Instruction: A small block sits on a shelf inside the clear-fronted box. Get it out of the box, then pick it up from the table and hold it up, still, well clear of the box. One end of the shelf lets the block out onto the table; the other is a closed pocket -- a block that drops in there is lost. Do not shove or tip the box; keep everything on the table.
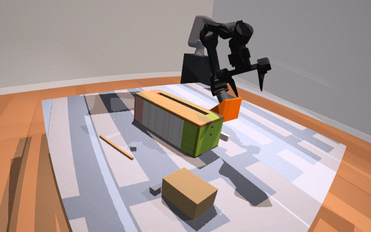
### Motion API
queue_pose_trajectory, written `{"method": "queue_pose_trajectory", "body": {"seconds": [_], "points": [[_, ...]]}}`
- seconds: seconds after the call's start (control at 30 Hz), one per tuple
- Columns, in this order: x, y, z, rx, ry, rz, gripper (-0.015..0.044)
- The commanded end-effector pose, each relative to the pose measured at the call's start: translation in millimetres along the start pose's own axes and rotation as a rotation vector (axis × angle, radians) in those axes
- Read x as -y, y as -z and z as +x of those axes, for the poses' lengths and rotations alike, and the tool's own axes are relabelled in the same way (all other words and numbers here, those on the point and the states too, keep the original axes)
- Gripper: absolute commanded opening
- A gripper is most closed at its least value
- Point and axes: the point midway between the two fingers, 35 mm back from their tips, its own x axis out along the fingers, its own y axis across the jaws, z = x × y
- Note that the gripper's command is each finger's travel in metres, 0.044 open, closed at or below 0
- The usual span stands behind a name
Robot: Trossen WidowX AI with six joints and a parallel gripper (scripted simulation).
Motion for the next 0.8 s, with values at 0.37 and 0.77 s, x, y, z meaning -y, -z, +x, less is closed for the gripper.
{"method": "queue_pose_trajectory", "body": {"seconds": [0.37,0.77], "points": [[194.6,35.2,-63.6,-0.076,0.237,1.168,0.0400],[283.0,99.5,-102.3,-0.054,0.430,1.858,0.0400]]}}
